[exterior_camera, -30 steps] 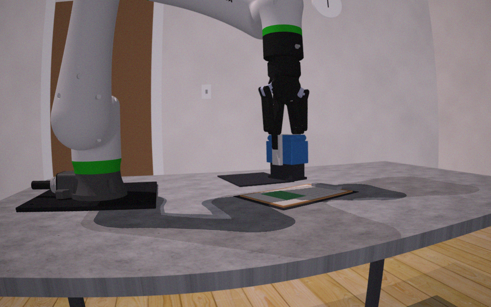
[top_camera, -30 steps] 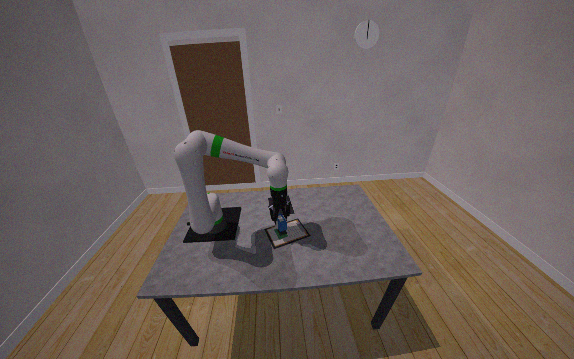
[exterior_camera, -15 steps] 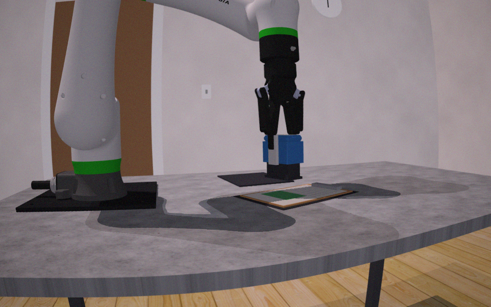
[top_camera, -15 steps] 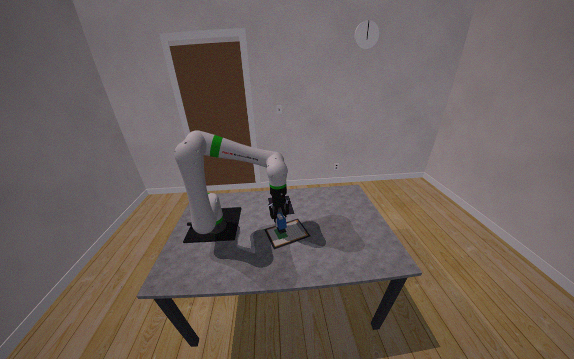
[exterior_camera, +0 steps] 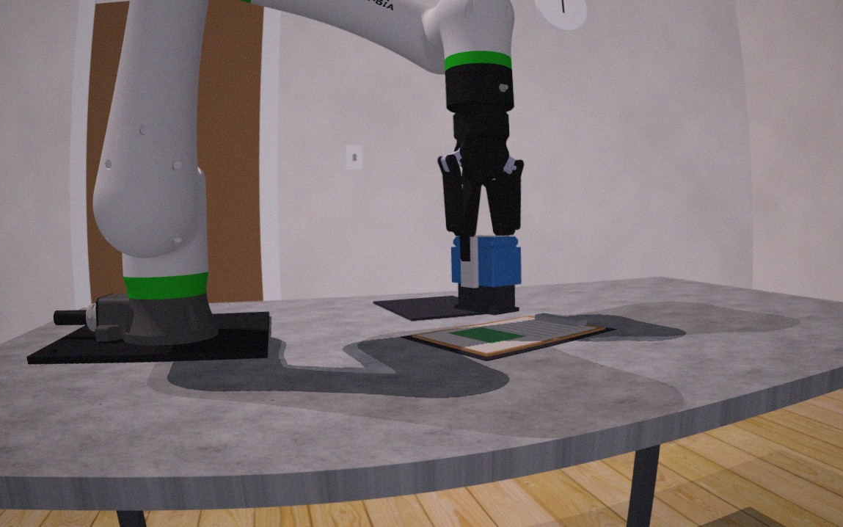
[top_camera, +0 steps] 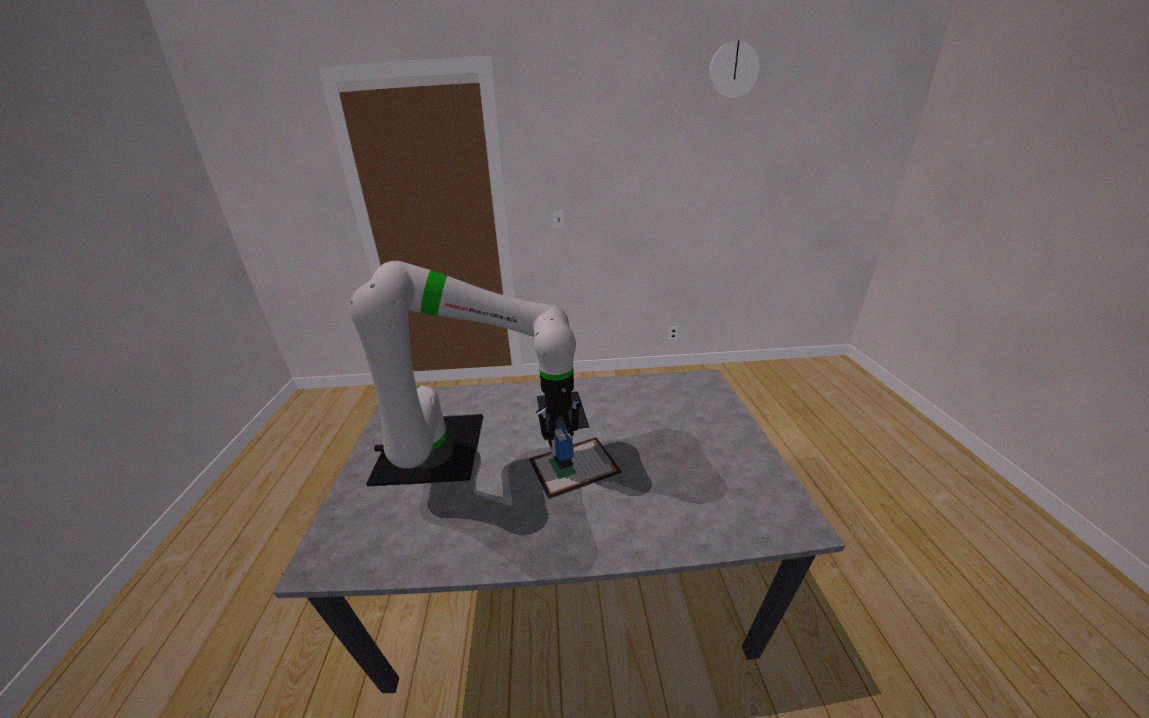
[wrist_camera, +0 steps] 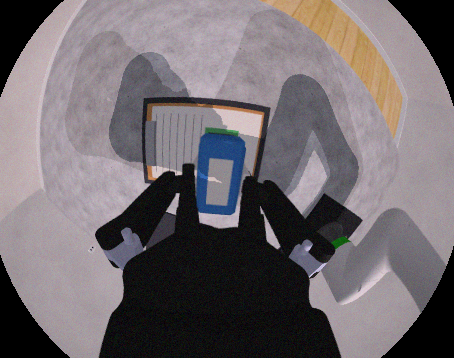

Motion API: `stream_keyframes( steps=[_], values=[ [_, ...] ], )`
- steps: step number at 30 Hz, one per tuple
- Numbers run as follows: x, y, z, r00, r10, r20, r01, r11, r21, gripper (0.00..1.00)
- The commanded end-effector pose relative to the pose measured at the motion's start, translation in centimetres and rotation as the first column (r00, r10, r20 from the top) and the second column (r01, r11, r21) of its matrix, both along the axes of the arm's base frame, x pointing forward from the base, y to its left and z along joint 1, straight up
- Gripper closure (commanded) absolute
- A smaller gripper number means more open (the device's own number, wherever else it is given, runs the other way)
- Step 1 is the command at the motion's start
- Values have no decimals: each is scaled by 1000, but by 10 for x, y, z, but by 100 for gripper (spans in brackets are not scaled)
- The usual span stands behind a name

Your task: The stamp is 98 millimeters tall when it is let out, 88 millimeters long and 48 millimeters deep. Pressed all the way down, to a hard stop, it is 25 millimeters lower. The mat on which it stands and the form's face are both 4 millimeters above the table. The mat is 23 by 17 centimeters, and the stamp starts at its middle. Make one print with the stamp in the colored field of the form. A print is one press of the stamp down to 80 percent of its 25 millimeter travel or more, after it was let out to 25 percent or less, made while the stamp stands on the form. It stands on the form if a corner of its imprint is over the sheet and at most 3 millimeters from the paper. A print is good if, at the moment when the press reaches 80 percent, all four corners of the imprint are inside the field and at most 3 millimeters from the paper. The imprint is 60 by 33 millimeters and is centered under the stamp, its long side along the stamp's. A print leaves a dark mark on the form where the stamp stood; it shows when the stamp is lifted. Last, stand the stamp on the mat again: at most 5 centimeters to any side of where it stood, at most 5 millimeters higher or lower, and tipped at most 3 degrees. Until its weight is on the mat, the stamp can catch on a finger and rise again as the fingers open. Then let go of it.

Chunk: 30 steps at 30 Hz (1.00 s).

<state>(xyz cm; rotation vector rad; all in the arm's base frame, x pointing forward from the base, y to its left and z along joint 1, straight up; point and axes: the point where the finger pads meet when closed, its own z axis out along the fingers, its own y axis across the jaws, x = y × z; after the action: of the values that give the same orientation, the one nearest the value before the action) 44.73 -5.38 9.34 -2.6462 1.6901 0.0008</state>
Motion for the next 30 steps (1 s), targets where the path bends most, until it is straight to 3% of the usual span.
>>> stream_keyframes(
  steps=[1, 16, 30],
  values=[
    [0, 0, -4, 1000, 0, 0, 0, 1000, 0, 82],
    [0, 0, -31, 1000, 0, 0, 0, 1000, 0, 82],
    [0, 0, -34, 1000, 0, 0, 0, 1000, 0, 82]
  ],
)
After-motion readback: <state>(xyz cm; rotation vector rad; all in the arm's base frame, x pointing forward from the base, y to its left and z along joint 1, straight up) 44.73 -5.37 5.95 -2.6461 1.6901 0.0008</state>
